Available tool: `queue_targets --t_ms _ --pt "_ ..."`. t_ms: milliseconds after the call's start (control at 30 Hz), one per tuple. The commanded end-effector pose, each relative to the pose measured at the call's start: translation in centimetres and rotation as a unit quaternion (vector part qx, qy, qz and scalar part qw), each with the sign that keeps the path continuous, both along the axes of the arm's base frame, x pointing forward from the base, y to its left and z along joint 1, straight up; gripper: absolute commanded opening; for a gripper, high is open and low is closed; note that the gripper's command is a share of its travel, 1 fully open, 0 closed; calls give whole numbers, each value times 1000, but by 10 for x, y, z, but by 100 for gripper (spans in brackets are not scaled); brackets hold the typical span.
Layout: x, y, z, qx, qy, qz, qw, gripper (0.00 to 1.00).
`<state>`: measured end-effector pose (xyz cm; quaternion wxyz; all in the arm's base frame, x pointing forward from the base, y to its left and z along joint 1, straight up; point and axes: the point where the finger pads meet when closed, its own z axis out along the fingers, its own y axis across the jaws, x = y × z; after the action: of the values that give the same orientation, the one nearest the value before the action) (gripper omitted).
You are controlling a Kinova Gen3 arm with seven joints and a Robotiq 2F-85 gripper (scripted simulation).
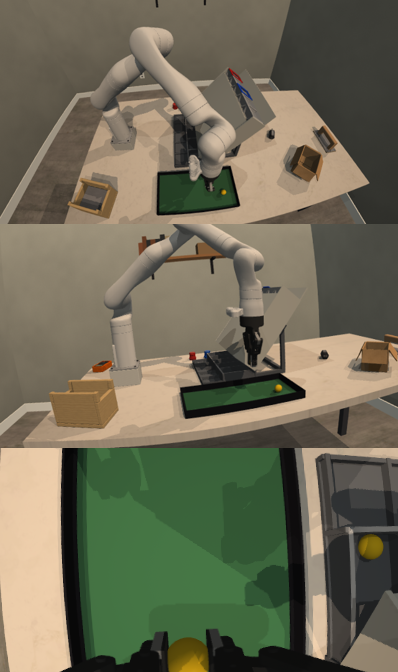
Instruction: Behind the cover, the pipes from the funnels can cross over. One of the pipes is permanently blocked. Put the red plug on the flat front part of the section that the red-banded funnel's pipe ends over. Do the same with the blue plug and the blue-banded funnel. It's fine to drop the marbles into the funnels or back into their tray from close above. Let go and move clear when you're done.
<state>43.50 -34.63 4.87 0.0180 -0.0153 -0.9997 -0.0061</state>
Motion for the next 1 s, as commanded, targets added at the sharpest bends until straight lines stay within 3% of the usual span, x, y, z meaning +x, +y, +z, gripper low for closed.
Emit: queue_targets --t_ms 0,800,833,967 --pt "13 -1 39 -8 -14 3 1000 0" --pt "13 0 39 -9 -16 2 1000 0" --pt "-44 1 77 -8 -17 2 1000 0" --pt "-47 1 79 -8 -17 2 1000 0"
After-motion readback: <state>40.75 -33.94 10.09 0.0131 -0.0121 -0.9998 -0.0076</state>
